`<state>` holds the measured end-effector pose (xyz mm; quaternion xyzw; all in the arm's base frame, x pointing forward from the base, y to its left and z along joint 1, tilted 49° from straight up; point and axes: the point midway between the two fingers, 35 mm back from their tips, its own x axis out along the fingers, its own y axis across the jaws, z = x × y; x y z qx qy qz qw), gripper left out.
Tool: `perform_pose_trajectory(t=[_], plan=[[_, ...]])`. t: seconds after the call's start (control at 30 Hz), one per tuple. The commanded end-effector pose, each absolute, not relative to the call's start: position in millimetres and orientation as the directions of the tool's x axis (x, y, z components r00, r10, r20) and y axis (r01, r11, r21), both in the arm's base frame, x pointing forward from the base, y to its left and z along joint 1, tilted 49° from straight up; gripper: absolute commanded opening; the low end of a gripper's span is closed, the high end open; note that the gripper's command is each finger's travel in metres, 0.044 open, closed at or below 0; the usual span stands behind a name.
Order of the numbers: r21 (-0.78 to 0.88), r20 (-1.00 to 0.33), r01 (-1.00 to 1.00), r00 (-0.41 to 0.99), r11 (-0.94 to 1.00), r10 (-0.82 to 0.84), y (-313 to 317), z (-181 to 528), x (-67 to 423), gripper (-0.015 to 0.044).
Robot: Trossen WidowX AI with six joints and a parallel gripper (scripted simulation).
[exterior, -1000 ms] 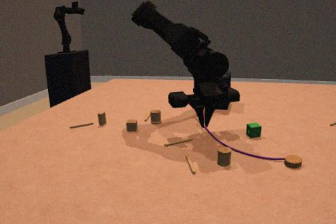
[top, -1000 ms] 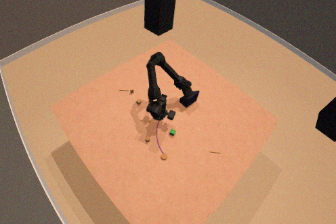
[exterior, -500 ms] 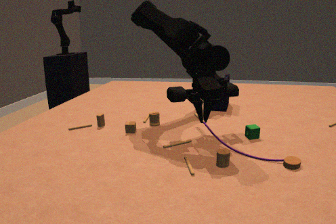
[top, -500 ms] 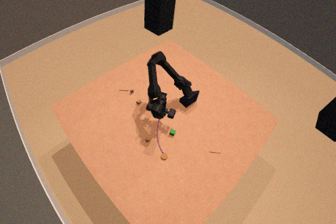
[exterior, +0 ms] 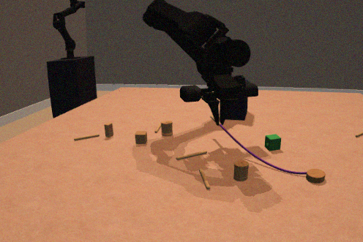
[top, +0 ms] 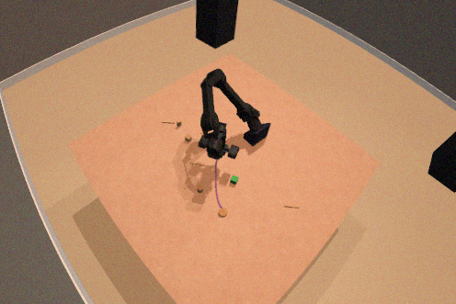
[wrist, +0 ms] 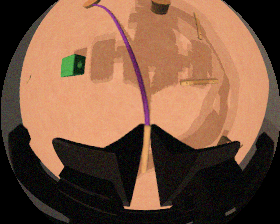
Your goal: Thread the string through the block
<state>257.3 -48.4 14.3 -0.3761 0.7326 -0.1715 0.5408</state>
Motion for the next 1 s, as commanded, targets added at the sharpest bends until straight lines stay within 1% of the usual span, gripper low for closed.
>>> perform_pose_trajectory(t=[0.0, 0.43, 0.97], plan=[[-0.659, -0.667, -0.36, -0.127, 0.66, -0.735, -42.3, 19.3, 259.5, 0.0], [-0.662, -0.664, -0.355, -0.131, 0.66, -0.737, -44.1, 18.0, 258.6, 0.0], [-0.729, -0.666, -0.096, -0.13, 0.678, -0.734, -40.9, 14.4, 278.7, 0.0]])
